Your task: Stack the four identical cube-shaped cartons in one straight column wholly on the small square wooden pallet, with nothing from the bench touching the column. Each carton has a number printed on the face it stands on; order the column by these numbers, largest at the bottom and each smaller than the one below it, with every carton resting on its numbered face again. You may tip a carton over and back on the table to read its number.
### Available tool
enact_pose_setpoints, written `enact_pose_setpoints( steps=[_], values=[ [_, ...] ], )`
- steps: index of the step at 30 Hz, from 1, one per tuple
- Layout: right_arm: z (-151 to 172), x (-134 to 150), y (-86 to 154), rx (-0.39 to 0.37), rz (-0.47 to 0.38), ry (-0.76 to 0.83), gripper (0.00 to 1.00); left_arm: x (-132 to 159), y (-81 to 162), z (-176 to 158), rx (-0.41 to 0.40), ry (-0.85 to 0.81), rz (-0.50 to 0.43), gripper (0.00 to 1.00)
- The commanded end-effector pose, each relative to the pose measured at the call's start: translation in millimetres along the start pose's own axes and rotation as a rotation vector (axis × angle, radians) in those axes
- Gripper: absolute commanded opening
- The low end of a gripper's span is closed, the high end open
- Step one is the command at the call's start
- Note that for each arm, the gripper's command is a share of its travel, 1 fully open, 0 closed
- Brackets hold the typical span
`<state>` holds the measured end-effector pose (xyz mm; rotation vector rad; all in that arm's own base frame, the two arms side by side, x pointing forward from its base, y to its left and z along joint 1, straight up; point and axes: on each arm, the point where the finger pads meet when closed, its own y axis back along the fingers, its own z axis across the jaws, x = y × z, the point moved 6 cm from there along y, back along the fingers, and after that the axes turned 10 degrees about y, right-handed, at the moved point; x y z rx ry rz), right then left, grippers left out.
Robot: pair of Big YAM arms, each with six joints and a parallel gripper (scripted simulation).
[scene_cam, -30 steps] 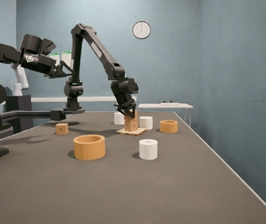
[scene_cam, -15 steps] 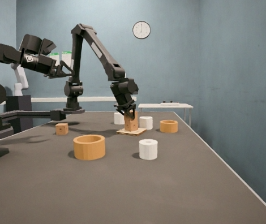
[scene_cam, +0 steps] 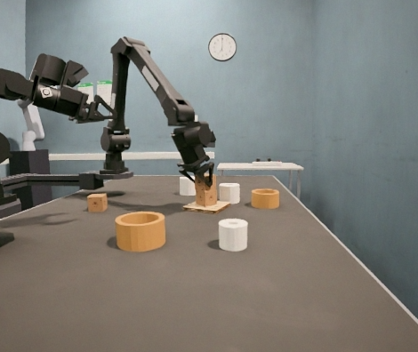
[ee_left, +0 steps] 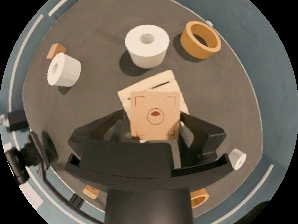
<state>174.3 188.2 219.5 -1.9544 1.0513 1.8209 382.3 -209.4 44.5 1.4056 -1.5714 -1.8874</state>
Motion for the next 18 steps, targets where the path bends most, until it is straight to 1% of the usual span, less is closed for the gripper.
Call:
enact_pose_setpoints(
  steps=[1, 4, 5, 6, 10, 12, 13, 14, 15, 17, 18],
  values=[
    [-1.1, -3.3, 0.2, 0.001, -0.003, -0.001, 1.00, -6.5, 25.7, -14.1, 0.082, 0.045, -0.001, 0.75],
    [-1.1, -3.3, 0.2, 0.001, -0.003, -0.001, 1.00, -8.2, 29.9, -13.5, 0.090, 0.049, -0.001, 0.75],
    [-1.1, -3.3, 0.2, 0.001, -0.003, -0.001, 1.00, -8.2, 31.3, -11.6, 0.081, 0.044, -0.001, 0.75],
    [-1.1, -3.3, 0.2, 0.001, -0.003, -0.001, 1.00, -10.6, 38.8, -18.4, 0.089, 0.049, -0.001, 0.75],
    [-1.1, -3.3, 0.2, 0.001, -0.003, -0.001, 1.00, -10.4, 49.7, -17.6, 0.089, 0.049, 0.001, 0.75],
    [-1.1, -3.3, 0.2, 0.001, -0.003, -0.001, 1.00, -10.4, 49.7, -17.6, 0.089, 0.049, 0.001, 0.75],
    [-1.1, -3.3, 0.2, 0.001, -0.003, -0.001, 1.00, -5.1, 41.3, -18.3, 0.068, 0.037, 0.000, 0.75],
    [-1.1, -3.3, 0.2, 0.001, -0.003, -0.001, 1.00, -1.9, 38.6, -21.5, 0.057, 0.031, -0.001, 0.75],
    [-1.1, -3.3, 0.2, 0.001, -0.003, -0.001, 1.00, -1.1, 42.7, -25.6, 0.057, 0.031, -0.001, 0.75],
    [-1.1, -3.3, 0.2, 0.001, -0.003, -0.001, 1.00, -8.0, 71.3, -31.8, 0.090, 0.049, 0.001, 0.75],
    [-1.1, -3.3, 0.2, 0.001, -0.003, -0.001, 1.00, -7.9, 81.4, -32.1, 0.090, 0.049, 0.002, 0.75]
  ],
)
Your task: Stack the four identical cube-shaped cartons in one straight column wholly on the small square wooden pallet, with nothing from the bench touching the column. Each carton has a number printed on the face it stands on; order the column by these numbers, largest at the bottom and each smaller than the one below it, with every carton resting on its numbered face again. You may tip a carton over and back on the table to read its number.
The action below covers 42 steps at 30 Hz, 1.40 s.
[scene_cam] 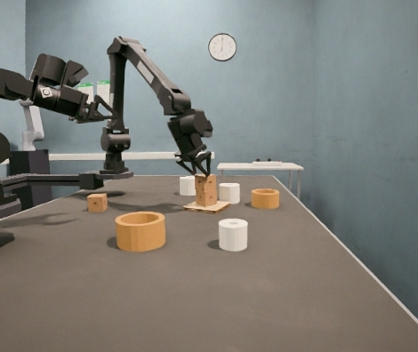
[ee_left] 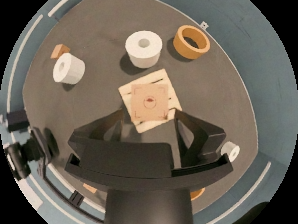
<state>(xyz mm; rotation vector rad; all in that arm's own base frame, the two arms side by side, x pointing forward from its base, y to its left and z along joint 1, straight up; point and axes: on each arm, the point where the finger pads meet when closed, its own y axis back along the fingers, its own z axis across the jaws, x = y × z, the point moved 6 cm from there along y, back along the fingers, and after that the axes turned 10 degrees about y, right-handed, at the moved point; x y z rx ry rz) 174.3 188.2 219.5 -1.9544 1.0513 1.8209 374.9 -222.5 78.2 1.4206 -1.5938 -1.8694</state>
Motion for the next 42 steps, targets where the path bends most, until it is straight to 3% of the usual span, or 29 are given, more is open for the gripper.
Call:
enact_pose_setpoints(
  steps=[1, 9, 12, 13, 16, 22, 24, 28, 29, 31, 37, 42],
  values=[
    [-1.1, -3.3, 0.2, 0.001, -0.003, -0.001, 1.00, -4.8, 56.1, -28.9, 0.068, 0.043, 0.003, 0.75],
    [-1.1, -3.3, 0.2, 0.001, -0.003, -0.001, 1.00, -5.7, 141.7, -22.6, 0.067, 0.043, 0.011, 0.75],
    [-1.1, -3.3, 0.2, 0.001, -0.003, -0.001, 1.00, -5.3, 148.2, -21.9, 0.065, 0.042, 0.011, 0.75],
    [-1.1, -3.3, 0.2, 0.001, -0.003, -0.001, 1.00, 6.6, 125.6, -12.1, 0.003, 0.007, 0.002, 0.75],
    [-1.1, -3.3, 0.2, 0.001, -0.003, -0.001, 1.00, 1.5, 109.7, -9.8, -0.020, 0.010, -0.001, 0.75],
    [-1.1, -3.3, 0.2, 0.001, -0.003, -0.001, 1.00, 2.4, 107.8, -7.6, -0.023, 0.000, 0.000, 0.74],
    [-6.2, -13.6, -0.9, 0.009, 0.006, 0.046, 1.00, 0.3, 120.2, -2.5, -0.008, -0.048, 0.011, 0.74],
    [-6.7, -10.5, -2.3, -0.004, 0.036, 0.119, 1.00, 6.7, 113.1, 12.2, -0.041, -0.116, 0.024, 0.74],
    [-6.9, -8.2, -3.5, -0.021, 0.061, 0.165, 1.00, 9.3, 120.8, 8.6, -0.028, -0.145, 0.045, 0.74],
    [-6.9, -2.7, -6.1, -0.073, 0.119, 0.256, 1.00, 17.4, 112.1, 29.8, -0.077, -0.226, 0.088, 0.74],
    [-6.1, 13.1, -9.0, -0.299, 0.264, 0.466, 1.00, 37.1, 108.8, 70.1, -0.142, -0.438, 0.256, 0.74],
    [-5.9, 21.2, -5.4, -0.506, 0.317, 0.574, 1.00, 55.7, 105.8, 96.9, -0.116, -0.615, 0.403, 0.74]
  ],
)
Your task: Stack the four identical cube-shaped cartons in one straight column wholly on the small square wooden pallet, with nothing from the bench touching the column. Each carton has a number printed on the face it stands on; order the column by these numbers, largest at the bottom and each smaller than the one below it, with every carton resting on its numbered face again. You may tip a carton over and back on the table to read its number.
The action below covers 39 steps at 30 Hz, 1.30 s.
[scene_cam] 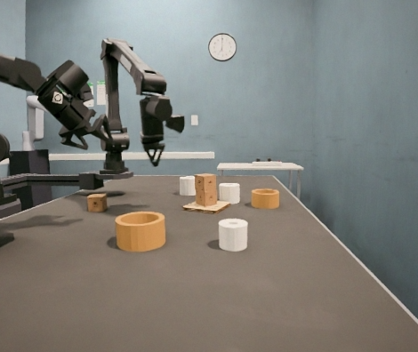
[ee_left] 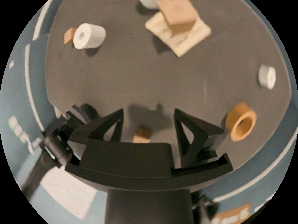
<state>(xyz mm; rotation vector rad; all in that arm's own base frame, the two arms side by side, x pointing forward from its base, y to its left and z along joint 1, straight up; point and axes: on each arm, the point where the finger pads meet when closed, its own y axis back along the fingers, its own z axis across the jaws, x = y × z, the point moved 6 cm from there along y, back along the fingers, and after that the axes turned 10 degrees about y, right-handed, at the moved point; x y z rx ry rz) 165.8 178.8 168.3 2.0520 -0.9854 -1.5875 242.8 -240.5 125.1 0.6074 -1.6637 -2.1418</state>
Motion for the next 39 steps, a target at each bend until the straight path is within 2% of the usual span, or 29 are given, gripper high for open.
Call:
enact_pose_setpoints(
  steps=[1, 3, 4, 5, 8, 16, 18, 20, 21, 22, 29, 34, 38, 39],
  values=[
    [-22.7, -20.0, 14.5, -0.098, 0.015, 0.222, 1.00, 14.8, 5.8, 7.4, 0.059, -0.220, 0.045, 0.74],
    [-22.7, -20.0, 14.5, -0.098, 0.015, 0.222, 1.00, 14.8, 5.8, 7.4, 0.059, -0.220, 0.045, 0.74],
    [-22.0, -18.9, 15.4, -0.133, 0.014, 0.252, 1.00, 14.6, 11.4, 2.7, 0.094, -0.259, 0.059, 0.74],
    [-21.2, -18.2, 16.9, -0.182, 0.005, 0.274, 1.00, 26.2, -1.4, 12.9, 0.095, -0.328, 0.094, 0.74],
    [-20.3, -18.6, 21.5, -0.283, -0.034, 0.288, 1.00, 42.1, -10.9, 19.7, 0.159, -0.451, 0.155, 0.74],
    [-22.5, -23.6, 32.6, -0.424, -0.142, 0.289, 1.00, 72.0, -29.4, 31.4, 0.340, -0.738, 0.208, 0.74],
    [-23.6, -25.0, 35.0, -0.444, -0.167, 0.287, 1.00, 78.2, -33.5, 34.4, 0.385, -0.809, 0.208, 0.74],
    [-23.6, -25.0, 35.0, -0.444, -0.167, 0.287, 1.00, 78.2, -33.5, 34.4, 0.385, -0.809, 0.208, 0.74],
    [-24.0, -25.4, 35.9, -0.451, -0.176, 0.290, 1.00, 75.3, -26.4, 27.3, 0.427, -0.838, 0.190, 0.74],
    [-24.8, -26.2, 37.3, -0.461, -0.191, 0.291, 1.00, 82.6, -38.4, 37.9, 0.433, -0.896, 0.195, 0.74],
    [-29.4, -31.0, 43.8, -0.497, -0.260, 0.268, 1.00, 100.4, -57.3, 54.7, 0.563, -1.178, 0.107, 0.74],
    [-31.1, -32.7, 45.5, -0.507, -0.275, 0.236, 1.00, 107.8, -73.9, 72.2, 0.596, -1.365, 0.016, 0.74],
    [-29.7, -32.0, 44.3, -0.511, -0.276, 0.234, 1.00, 117.1, -70.5, 71.6, 0.609, -1.377, -0.015, 0.74],
    [-29.8, -32.0, 44.3, -0.511, -0.277, 0.232, 1.00, 125.3, -81.9, 84.6, 0.587, -1.411, -0.017, 0.74]
  ],
)
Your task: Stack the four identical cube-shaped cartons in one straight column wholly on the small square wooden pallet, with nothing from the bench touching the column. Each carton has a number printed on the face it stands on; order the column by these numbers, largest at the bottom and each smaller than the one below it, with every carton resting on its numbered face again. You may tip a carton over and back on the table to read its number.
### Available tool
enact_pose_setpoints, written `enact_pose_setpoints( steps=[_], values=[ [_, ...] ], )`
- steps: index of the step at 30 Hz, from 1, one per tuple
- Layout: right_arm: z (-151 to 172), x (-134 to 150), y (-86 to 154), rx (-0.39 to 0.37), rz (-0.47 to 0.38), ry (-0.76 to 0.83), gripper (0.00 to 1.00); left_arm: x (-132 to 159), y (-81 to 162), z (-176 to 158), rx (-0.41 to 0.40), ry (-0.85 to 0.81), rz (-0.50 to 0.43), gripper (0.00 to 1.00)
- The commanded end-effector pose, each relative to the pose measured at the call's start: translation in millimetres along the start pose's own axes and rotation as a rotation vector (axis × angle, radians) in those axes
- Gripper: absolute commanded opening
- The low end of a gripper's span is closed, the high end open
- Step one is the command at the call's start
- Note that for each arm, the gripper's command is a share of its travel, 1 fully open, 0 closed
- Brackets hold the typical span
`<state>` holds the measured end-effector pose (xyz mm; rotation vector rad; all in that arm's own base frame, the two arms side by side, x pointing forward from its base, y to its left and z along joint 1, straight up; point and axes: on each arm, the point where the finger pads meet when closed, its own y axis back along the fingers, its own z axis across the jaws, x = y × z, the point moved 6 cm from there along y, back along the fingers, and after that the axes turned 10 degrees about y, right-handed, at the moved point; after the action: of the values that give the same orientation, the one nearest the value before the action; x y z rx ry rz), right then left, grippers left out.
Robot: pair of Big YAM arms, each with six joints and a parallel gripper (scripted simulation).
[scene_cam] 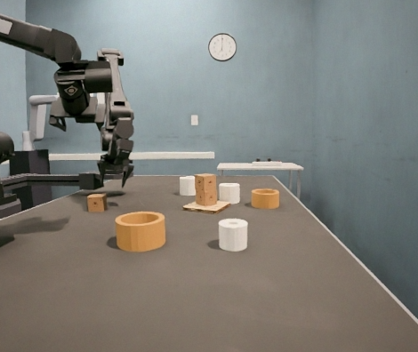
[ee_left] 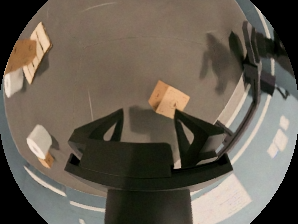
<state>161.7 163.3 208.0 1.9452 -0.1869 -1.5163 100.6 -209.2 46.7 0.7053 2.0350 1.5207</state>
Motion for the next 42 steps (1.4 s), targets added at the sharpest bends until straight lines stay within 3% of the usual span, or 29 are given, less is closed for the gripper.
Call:
enact_pose_setpoints(
  steps=[1, 6, 11, 13, 23, 42],
  values=[
    [-17.5, -13.7, 12.9, 0.024, -0.003, 0.037, 1.00, 8.5, -3.5, -18.3, 0.003, -0.185, -0.051, 0.74],
    [-17.5, -13.7, 12.9, 0.024, -0.003, 0.036, 1.00, 19.2, -7.4, -41.2, -0.040, -0.378, -0.084, 0.74],
    [-17.5, -13.7, 12.9, 0.024, -0.003, 0.036, 1.00, 37.6, -15.5, -42.9, -0.100, -0.486, -0.089, 0.74],
    [-17.5, -13.7, 12.9, 0.024, -0.003, 0.036, 1.00, 30.9, -12.0, -50.8, -0.106, -0.506, -0.115, 0.74],
    [-10.0, -9.4, 7.4, 0.015, -0.002, 0.038, 1.00, 24.3, -14.4, -56.1, -0.118, -0.502, -0.121, 0.74],
    [-10.0, -9.4, 7.4, 0.015, -0.002, 0.038, 1.00, 25.7, -43.8, -49.7, -0.127, -0.502, -0.102, 0.74]
  ],
)
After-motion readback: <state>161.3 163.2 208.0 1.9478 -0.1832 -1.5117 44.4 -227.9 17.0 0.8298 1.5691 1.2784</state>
